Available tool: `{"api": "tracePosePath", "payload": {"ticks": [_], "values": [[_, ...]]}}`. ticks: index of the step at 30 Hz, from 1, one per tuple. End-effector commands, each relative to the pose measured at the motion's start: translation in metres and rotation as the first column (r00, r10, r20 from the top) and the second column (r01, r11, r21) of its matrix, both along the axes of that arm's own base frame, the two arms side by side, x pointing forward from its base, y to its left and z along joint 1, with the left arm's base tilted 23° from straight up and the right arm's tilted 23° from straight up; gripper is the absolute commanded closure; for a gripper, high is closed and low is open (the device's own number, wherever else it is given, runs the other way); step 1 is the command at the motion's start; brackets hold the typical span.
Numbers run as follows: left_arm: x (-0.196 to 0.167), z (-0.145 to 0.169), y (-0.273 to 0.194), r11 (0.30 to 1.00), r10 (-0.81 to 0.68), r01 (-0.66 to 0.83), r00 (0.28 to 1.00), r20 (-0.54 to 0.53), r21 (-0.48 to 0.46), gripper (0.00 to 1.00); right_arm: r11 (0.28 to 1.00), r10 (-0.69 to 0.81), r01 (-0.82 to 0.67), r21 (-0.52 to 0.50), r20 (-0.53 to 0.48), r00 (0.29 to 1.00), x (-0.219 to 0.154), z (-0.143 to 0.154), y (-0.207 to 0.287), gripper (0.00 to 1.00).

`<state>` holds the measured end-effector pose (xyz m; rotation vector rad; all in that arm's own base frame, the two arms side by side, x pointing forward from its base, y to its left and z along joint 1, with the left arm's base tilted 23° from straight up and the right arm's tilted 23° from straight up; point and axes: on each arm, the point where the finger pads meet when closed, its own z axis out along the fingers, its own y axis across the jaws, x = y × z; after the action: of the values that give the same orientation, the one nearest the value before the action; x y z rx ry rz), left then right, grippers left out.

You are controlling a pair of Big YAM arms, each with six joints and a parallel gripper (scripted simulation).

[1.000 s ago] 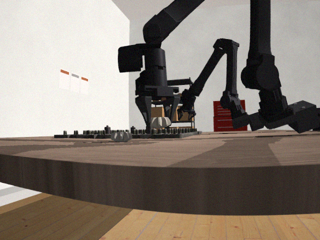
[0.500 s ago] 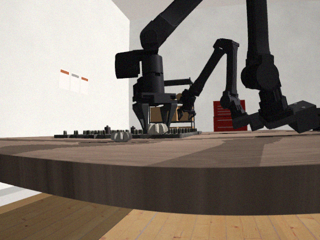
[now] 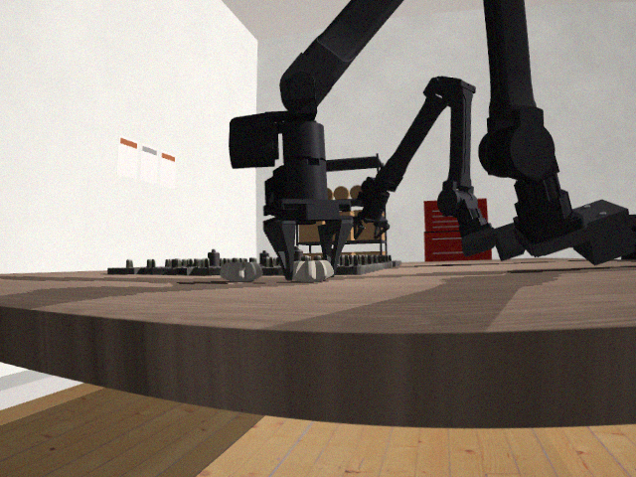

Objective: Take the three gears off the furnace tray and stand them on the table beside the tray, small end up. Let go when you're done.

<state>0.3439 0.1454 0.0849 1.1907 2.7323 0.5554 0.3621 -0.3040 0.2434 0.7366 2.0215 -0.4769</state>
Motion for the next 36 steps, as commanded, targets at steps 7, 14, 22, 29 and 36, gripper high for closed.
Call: {"api": "tracePosePath", "payload": {"ticks": [7, 14, 22, 29, 36], "values": [[0.003, 0.007, 0.002, 1.0, -0.012, 0.011, 0.999, 0.044, 0.015, 0.46, 1.0, 0.005, -0.005, -0.022, 0.026, 1.0, 0.005, 0.016, -0.003, 0.0], [0.006, 0.01, -0.004, 1.0, -0.014, 0.013, 0.998, 0.053, 0.014, 0.0, 1.0, 0.005, -0.005, -0.022, 0.026, 1.0, 0.005, 0.016, -0.003, 0.0], [0.012, 0.042, -0.014, 1.0, -0.009, 0.006, 0.994, 0.112, 0.028, 0.0, 1.0, 0.005, -0.005, -0.022, 0.026, 1.0, 0.005, 0.016, -0.003, 0.0], [0.007, 0.068, -0.019, 1.0, 0.004, -0.008, 0.991, 0.132, 0.026, 0.0, 1.0, 0.005, -0.005, -0.022, 0.026, 1.0, 0.005, 0.016, -0.003, 0.0], [0.001, 0.063, -0.014, 0.976, 0.216, -0.202, 0.945, 0.247, -0.082, 0.0, 1.0, 0.005, -0.005, -0.022, 0.026, 1.0, 0.005, 0.016, -0.003, 0.0]]}}
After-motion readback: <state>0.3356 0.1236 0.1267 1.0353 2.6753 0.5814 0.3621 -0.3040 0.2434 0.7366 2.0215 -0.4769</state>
